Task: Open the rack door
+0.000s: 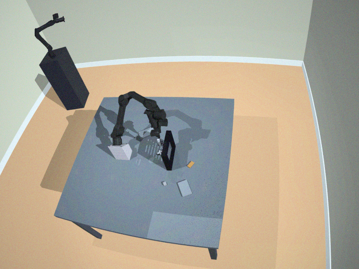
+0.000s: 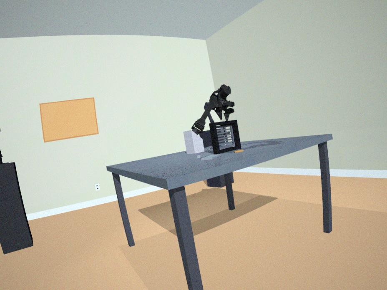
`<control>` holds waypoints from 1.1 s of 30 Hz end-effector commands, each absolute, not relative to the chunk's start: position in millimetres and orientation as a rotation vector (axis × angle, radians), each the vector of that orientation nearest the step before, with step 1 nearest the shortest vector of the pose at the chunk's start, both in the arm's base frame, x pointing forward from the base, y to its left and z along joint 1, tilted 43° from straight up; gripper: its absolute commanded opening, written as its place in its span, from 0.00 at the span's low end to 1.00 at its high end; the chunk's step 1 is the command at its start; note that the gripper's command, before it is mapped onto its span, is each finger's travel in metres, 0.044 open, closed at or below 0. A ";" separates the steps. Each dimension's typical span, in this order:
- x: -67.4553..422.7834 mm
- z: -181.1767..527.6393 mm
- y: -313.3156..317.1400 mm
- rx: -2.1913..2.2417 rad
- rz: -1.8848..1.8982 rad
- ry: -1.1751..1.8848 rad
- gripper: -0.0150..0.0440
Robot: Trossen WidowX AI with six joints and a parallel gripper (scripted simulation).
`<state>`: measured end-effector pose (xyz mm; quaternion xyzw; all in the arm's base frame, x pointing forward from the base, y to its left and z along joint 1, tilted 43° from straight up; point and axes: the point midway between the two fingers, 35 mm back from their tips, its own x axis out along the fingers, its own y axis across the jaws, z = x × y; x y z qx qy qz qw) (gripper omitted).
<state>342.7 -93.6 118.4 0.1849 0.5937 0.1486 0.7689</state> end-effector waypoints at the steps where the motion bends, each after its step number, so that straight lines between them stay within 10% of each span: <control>1: 339.0 115.4 -99.1 0.483 0.370 1.334 0.74; 33: 336.4 89.6 -87.1 0.671 0.460 1.410 0.74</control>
